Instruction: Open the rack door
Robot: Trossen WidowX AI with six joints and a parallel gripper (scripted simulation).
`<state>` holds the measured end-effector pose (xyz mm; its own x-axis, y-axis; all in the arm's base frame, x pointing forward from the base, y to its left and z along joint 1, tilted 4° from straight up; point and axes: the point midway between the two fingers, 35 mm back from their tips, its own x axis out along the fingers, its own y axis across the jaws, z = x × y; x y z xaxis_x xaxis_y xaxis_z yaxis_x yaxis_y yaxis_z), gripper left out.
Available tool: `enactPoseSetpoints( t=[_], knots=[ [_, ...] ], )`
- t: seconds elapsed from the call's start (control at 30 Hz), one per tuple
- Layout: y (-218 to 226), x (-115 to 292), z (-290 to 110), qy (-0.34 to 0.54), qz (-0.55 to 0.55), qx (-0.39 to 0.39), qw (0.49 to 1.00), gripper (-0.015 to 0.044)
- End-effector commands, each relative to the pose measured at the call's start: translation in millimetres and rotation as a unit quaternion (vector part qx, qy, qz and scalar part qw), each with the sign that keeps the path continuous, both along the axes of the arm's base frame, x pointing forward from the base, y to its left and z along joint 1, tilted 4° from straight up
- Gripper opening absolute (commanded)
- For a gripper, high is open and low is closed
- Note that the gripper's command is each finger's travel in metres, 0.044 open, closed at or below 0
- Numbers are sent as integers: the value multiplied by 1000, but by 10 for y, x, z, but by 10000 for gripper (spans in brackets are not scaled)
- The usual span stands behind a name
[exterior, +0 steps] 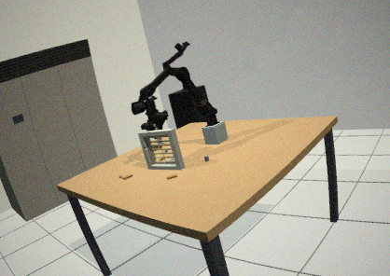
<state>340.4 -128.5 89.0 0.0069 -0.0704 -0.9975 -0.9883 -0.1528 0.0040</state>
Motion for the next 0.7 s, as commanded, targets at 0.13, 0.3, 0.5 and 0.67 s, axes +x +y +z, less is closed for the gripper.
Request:
enactPoseSetpoints(
  t=[0.13,0.3,0.5,0.67],
  knots=[
    [0,1,-3,1,18,0,1000,203],
    [0,1,-3,1,18,0,1000,72],
    [0,1,-3,1,18,0,1000,32],
    [0,1,-3,1,18,0,1000,10]
  ],
)
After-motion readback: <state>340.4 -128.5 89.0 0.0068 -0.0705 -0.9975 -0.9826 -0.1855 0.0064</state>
